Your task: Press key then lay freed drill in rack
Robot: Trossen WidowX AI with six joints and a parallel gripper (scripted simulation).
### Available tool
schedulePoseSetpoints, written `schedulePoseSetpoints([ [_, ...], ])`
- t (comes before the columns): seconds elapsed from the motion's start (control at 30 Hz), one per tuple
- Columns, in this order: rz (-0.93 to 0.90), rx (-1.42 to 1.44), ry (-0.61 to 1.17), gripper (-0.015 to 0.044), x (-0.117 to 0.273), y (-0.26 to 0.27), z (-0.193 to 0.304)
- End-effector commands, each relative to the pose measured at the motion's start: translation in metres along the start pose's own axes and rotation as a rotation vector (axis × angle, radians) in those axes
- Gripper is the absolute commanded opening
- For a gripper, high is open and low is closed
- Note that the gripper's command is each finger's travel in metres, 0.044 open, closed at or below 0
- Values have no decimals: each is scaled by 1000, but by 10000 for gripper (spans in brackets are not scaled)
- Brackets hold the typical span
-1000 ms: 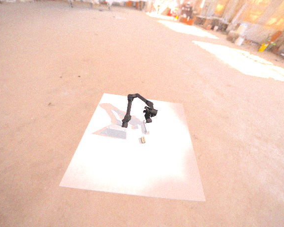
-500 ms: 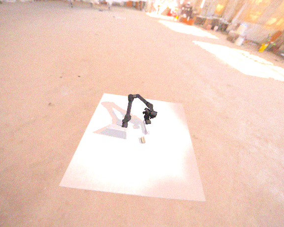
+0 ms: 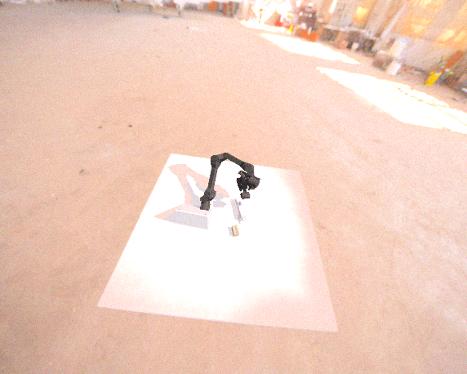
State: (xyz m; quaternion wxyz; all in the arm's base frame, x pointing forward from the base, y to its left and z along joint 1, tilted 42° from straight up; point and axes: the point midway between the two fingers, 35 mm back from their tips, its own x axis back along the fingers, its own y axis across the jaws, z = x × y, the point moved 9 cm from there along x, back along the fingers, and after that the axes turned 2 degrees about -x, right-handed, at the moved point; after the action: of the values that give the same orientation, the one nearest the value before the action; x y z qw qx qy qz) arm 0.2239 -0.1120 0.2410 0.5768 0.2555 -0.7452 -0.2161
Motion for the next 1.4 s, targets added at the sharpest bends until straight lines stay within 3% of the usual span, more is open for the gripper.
schedulePoseSetpoints([
  [0.0,-3,189,6,440,-10,-21,-6],
  [0.27,-22,923,19,440,-49,-95,-17],
  [0.77,-50,1586,17,440,-92,-158,-11],
  [1.37,-51,1609,16,440,-94,-160,-11],
])
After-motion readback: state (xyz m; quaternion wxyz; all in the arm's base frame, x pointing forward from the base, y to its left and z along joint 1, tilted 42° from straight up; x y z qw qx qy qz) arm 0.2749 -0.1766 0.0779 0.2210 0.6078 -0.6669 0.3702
